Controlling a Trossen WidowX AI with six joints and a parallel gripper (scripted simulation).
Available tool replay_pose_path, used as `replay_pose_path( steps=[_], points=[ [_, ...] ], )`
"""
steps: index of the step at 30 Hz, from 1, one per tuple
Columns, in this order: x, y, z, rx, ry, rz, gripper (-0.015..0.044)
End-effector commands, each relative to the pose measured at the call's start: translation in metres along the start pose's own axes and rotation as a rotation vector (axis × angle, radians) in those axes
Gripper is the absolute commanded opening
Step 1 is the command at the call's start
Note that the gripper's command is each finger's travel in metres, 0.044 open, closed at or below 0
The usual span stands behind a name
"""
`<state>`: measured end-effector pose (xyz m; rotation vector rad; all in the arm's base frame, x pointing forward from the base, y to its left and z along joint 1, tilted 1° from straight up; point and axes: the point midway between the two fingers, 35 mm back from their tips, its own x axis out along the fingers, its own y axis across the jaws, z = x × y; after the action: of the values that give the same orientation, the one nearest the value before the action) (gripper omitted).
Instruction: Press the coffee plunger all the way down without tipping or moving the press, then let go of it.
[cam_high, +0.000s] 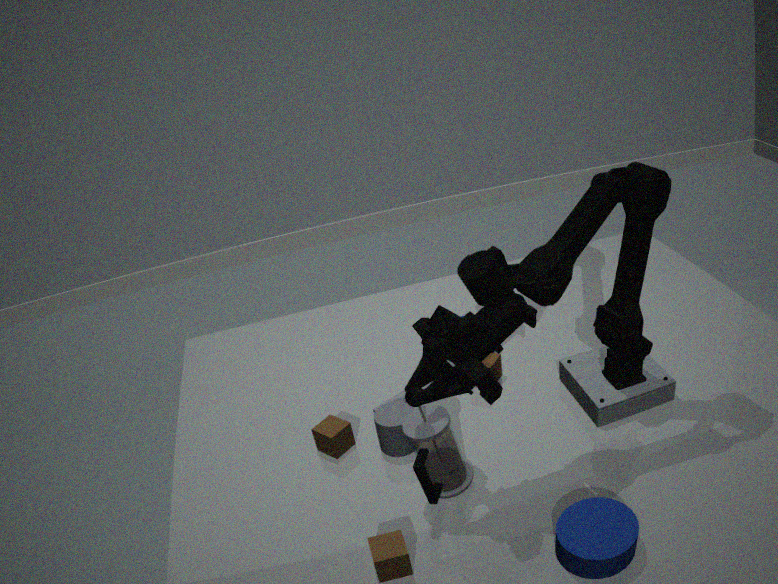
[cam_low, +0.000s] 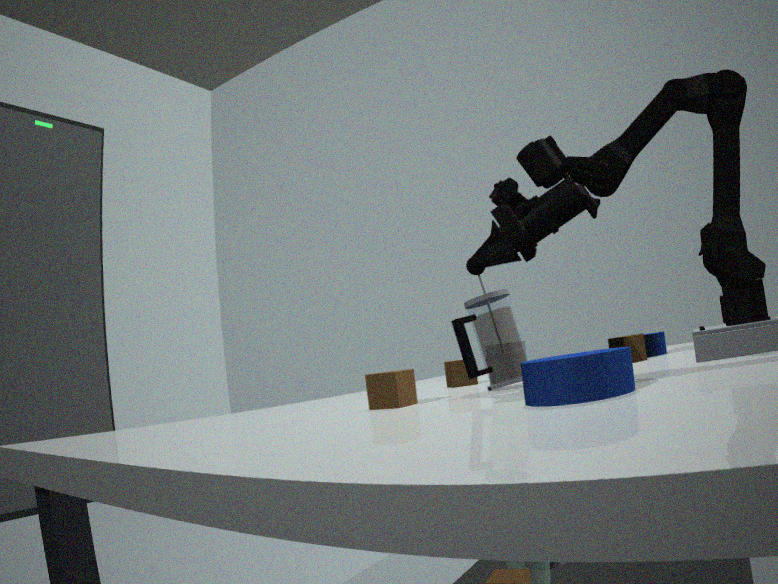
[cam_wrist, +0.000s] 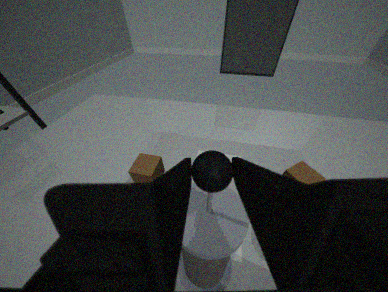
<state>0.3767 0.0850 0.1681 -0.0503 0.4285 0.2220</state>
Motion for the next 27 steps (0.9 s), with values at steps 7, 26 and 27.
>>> replay_pose_path(
  steps=[7, 26, 27],
  points=[
    [0.0085, 0.0001, -0.0206, 0.005, 0.076, 0.001, 0.0121],
    [0.0113, 0.0000, -0.0171, 0.005, 0.075, 0.001, 0.0121],
    [0.0115, 0.0000, -0.0171, 0.005, 0.075, 0.001, 0.0121]
  ],
)
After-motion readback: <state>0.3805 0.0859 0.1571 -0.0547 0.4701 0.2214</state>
